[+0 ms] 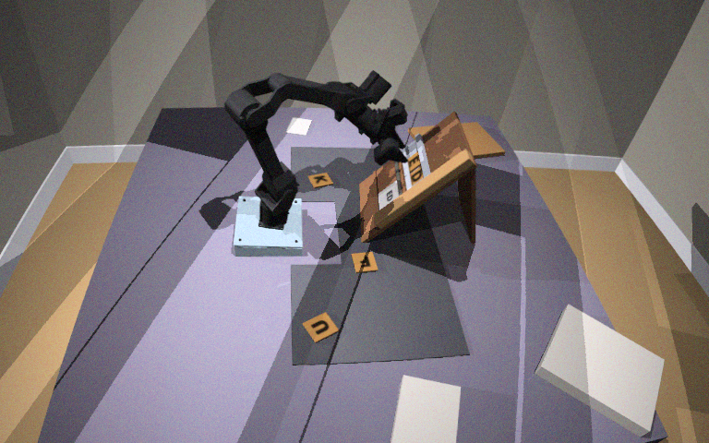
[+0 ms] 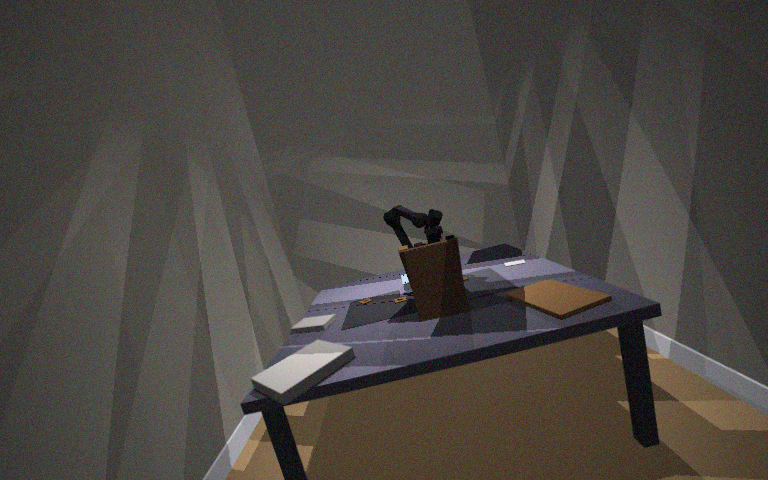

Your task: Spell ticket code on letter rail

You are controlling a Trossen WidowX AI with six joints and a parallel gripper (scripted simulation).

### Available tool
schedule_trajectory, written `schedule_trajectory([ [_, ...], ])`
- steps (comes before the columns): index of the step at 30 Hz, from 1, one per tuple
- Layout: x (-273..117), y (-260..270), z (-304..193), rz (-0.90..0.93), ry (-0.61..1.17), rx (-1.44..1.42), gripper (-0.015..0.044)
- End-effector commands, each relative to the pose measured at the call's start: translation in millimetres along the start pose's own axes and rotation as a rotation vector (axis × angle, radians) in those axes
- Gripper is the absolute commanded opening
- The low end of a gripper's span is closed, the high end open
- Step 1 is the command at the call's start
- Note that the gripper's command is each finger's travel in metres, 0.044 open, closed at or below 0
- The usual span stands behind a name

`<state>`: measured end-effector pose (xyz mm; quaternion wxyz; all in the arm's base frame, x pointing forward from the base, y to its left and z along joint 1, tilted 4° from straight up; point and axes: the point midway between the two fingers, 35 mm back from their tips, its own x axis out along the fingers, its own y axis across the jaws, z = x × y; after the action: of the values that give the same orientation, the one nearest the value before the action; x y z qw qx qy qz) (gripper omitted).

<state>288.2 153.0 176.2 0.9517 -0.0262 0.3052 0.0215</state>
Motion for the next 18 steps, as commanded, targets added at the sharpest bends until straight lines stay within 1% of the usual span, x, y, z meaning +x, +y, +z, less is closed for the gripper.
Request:
schedule_trajectory([
  [1,-3.1,-0.7,0.9,-0.002,-0.004,0.007,0.0295],
  [18,-11.6,-2.1,2.4,-0.002,-0.004,0.007,0.0295],
])
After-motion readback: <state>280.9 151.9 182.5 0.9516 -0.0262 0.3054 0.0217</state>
